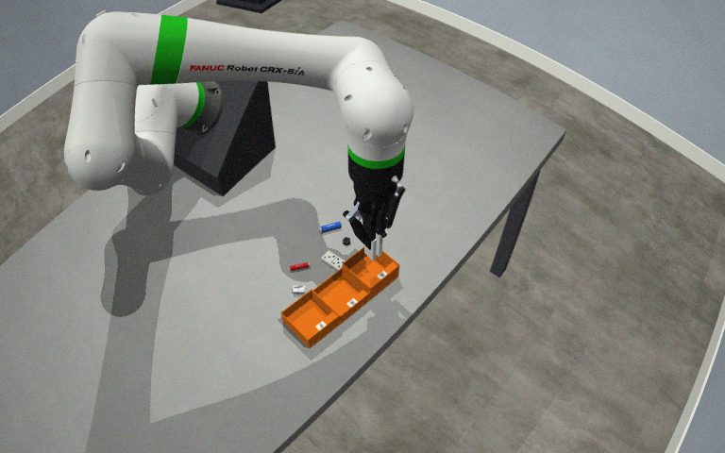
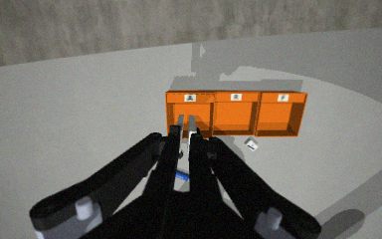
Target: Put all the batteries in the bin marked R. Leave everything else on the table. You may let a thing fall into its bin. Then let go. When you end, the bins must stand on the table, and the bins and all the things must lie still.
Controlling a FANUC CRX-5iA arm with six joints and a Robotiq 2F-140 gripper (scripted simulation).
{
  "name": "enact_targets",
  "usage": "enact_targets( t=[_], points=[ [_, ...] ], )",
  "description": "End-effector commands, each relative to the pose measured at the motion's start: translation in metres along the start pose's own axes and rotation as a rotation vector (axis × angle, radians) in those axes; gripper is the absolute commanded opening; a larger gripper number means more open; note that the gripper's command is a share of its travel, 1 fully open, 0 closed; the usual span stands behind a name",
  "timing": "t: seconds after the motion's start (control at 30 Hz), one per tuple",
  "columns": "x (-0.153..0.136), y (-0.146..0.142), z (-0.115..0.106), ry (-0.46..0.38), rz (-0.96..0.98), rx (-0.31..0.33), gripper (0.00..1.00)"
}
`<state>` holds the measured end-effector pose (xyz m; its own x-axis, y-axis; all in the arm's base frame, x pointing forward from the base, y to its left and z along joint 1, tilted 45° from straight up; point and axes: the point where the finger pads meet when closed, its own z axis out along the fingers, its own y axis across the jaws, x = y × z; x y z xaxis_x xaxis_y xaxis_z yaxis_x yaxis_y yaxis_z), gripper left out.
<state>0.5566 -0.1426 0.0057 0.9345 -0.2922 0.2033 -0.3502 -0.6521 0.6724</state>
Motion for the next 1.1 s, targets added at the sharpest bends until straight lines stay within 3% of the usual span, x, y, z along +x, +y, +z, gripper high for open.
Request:
enact_targets(
  t=[0.0, 0.77, 1.07],
  points=[
    [0.000, -0.001, 0.002, 0.000, 0.000, 0.000, 0.05],
    [0.000, -0.001, 0.058, 0.000, 0.000, 0.000, 0.05],
    [0.000, -0.001, 0.059, 0.000, 0.000, 0.000, 0.05]
  ],
)
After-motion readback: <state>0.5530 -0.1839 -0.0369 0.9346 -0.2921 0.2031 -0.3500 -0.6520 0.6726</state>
